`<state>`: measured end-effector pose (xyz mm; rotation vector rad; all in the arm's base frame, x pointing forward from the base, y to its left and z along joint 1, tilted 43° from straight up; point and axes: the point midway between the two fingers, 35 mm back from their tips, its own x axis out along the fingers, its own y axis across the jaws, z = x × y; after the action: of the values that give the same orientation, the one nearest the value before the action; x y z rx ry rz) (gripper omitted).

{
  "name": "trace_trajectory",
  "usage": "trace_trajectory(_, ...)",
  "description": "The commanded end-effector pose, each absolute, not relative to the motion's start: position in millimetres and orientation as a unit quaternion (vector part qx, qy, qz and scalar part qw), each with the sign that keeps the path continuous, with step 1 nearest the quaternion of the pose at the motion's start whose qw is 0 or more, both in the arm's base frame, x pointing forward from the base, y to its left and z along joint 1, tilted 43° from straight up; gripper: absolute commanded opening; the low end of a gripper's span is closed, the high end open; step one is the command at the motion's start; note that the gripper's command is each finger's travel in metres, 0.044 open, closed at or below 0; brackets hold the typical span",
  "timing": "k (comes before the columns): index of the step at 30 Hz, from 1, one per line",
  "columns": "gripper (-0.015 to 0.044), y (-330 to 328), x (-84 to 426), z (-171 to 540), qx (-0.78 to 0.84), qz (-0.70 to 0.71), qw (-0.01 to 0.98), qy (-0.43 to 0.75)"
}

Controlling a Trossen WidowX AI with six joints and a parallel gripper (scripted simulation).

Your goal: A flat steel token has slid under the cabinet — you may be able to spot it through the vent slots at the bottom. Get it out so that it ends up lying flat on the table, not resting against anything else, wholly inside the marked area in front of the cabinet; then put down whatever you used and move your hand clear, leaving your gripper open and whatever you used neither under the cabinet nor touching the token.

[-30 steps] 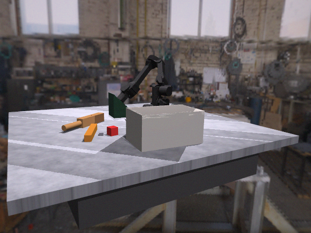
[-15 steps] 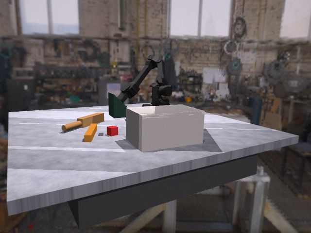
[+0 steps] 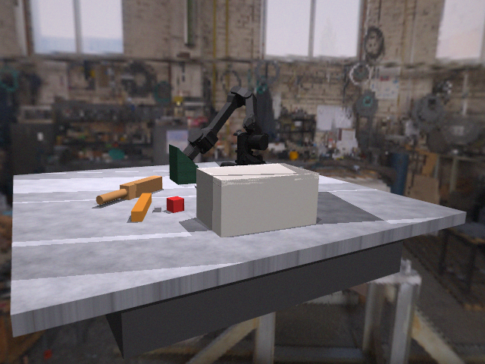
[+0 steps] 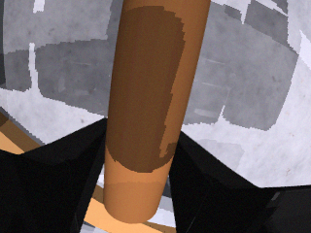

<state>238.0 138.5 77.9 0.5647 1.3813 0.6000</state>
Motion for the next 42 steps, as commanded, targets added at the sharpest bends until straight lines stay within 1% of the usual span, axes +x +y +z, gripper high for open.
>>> trace_trajectory(1, 0.0, 138.1, 239.4, 79.0, 0.266, 0.256, 0.69, 0.622)
trace_trajectory(26, 0.0, 137.5, 239.6, 78.5, 0.331, 0.195, 0.662, 0.644)
trace_trajectory(33, 0.0184, 138.0, 238.2, 77.6, 0.322, 0.203, 0.664, 0.643)
trace_trajectory(34, 0.02, 138.0, 238.2, 77.6, 0.322, 0.203, 0.664, 0.643)
trace_trajectory(38, 0.02, 138.1, 238.3, 77.8, 0.324, 0.202, 0.664, 0.643)
trace_trajectory(40, 0.0253, 138.1, 238.2, 77.6, 0.325, 0.202, 0.665, 0.642)
trace_trajectory(41, 0.027, 138.1, 238.2, 77.6, 0.325, 0.202, 0.665, 0.642)
trace_trajectory(42, 0.027, 138.1, 238.2, 77.6, 0.325, 0.202, 0.665, 0.642)
